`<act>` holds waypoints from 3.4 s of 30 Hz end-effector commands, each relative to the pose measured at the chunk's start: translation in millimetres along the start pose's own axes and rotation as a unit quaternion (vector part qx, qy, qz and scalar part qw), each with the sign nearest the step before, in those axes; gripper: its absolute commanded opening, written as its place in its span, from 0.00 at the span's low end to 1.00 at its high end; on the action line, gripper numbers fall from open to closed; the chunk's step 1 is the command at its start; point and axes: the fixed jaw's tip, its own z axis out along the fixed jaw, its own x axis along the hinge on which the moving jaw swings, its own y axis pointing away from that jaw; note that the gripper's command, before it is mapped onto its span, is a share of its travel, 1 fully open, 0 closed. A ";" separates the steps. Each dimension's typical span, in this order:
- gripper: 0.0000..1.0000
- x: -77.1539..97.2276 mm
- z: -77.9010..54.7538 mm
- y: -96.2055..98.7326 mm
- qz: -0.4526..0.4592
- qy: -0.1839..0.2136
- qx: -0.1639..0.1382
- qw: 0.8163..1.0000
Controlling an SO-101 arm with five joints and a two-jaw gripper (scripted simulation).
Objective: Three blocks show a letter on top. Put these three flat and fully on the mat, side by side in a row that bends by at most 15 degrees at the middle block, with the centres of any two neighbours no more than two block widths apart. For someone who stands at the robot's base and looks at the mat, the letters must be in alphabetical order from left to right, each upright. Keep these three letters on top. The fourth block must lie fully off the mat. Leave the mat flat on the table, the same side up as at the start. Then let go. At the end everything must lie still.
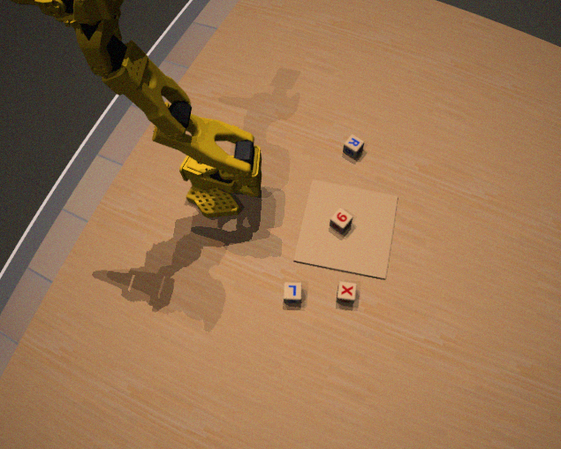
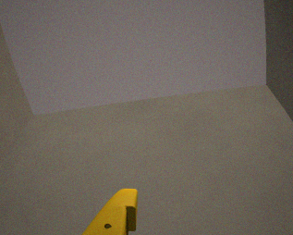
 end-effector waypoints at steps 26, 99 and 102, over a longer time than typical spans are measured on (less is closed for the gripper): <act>1.00 -14.5 -0.4 82.3 0.071 -0.003 -0.174 0.982; 1.00 -18.4 -64.6 204.7 0.199 0.112 -0.466 0.855; 1.00 -18.4 -65.0 205.2 0.200 0.113 -0.467 0.854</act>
